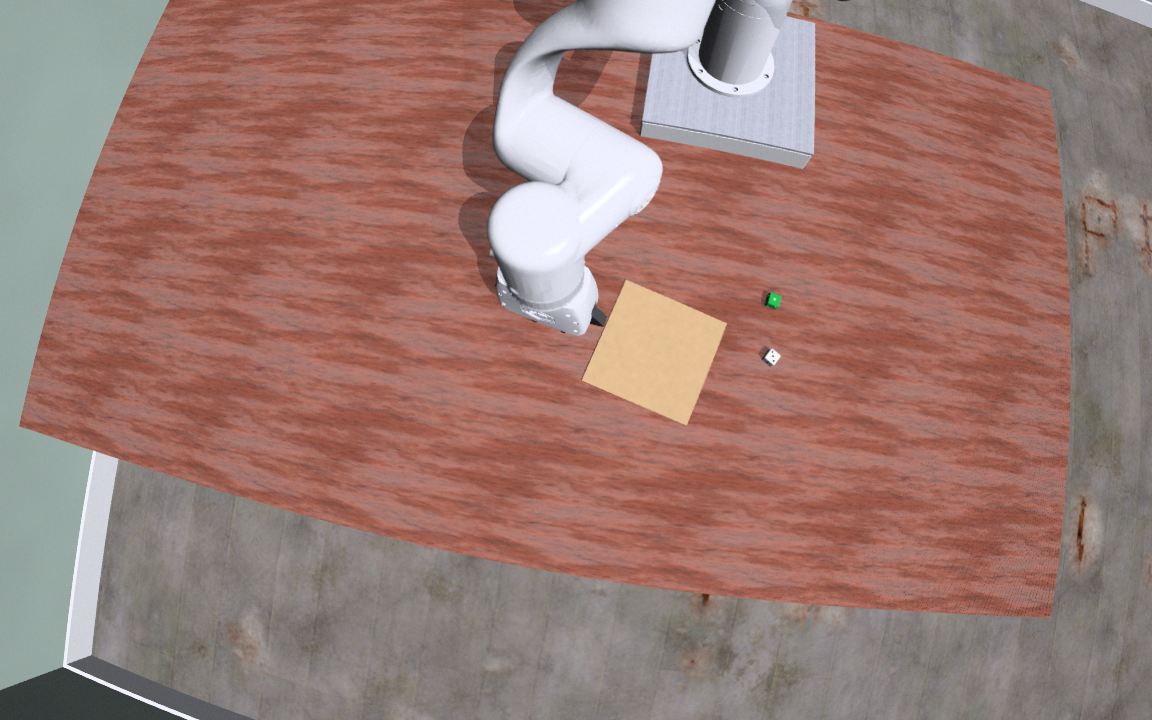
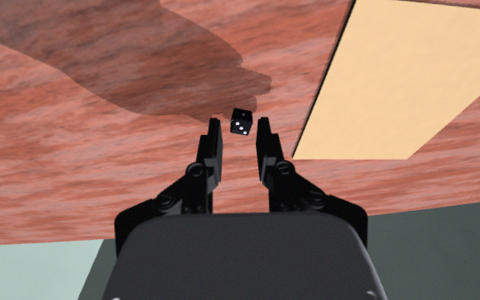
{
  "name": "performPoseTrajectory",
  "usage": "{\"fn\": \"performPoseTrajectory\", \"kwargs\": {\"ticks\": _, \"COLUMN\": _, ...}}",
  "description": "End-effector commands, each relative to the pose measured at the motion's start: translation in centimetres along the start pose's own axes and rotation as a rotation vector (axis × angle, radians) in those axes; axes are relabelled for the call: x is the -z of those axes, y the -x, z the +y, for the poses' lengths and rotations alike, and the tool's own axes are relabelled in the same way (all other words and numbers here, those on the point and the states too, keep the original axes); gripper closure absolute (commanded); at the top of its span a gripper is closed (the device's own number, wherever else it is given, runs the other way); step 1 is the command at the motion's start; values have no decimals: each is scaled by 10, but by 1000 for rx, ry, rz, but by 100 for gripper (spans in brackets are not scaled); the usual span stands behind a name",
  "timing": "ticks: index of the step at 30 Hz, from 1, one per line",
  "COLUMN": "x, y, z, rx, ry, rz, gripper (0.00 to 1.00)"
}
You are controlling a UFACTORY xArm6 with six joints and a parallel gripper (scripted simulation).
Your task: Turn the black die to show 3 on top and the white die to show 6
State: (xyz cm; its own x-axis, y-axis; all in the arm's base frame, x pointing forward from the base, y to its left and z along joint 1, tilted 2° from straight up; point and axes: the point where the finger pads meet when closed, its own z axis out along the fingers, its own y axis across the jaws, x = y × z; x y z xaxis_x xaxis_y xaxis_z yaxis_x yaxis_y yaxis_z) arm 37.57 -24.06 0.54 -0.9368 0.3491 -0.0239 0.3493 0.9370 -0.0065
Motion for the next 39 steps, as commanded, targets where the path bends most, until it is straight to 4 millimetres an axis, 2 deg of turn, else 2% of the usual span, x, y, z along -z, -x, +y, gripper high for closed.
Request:
{"fn": "performPoseTrajectory", "kwargs": {"ticks": 1, "x": 1, "y": 2, "z": 0, "rx": 0, "ry": -1, "rz": -4, "gripper": 69}}
{"fn": "performPoseTrajectory", "kwargs": {"ticks": 22, "x": -2, "y": 2, "z": 0, "rx": 0, "ry": -1, "rz": -4, "gripper": 69}}
{"fn": "performPoseTrajectory", "kwargs": {"ticks": 39, "x": -18, "y": 2, "z": 0, "rx": 0, "ry": -1, "rz": -4, "gripper": 69}}
